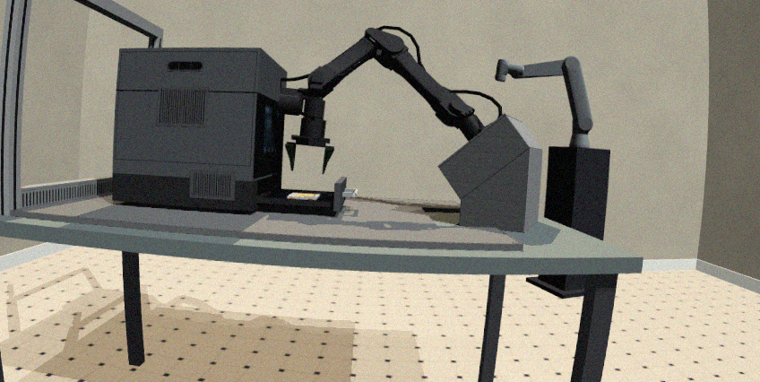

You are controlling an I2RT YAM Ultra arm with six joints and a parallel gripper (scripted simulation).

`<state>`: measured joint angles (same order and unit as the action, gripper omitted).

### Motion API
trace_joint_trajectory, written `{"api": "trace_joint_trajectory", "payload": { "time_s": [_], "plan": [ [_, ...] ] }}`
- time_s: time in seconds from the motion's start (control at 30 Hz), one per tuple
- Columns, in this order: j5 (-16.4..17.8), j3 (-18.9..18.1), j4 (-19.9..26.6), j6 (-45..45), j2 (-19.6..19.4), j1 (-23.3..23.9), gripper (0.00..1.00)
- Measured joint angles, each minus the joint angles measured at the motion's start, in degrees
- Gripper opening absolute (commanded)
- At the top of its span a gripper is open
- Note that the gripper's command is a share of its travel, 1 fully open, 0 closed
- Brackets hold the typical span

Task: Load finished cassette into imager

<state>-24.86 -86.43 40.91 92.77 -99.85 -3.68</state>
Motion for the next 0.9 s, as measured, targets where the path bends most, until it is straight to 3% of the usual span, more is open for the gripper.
{"api": "trace_joint_trajectory", "payload": {
  "time_s": [0.33, 0.37, 0.4, 0.63, 0.9],
  "plan": [
    [-0.2, 0.0, 0.83, 0.24, 0.42, -0.24, 0.91],
    [-0.22, 0.0, 0.85, 0.24, 0.42, -0.24, 1.0],
    [-0.15, 0.2, 0.52, 0.13, 0.5, -0.22, 1.0],
    [-0.04, 3.89, -0.74, -0.11, 1.99, -0.07, 1.0],
    [-0.09, 5.6, -1.22, 0.04, 4.0, -0.07, 1.0]
  ]
}}
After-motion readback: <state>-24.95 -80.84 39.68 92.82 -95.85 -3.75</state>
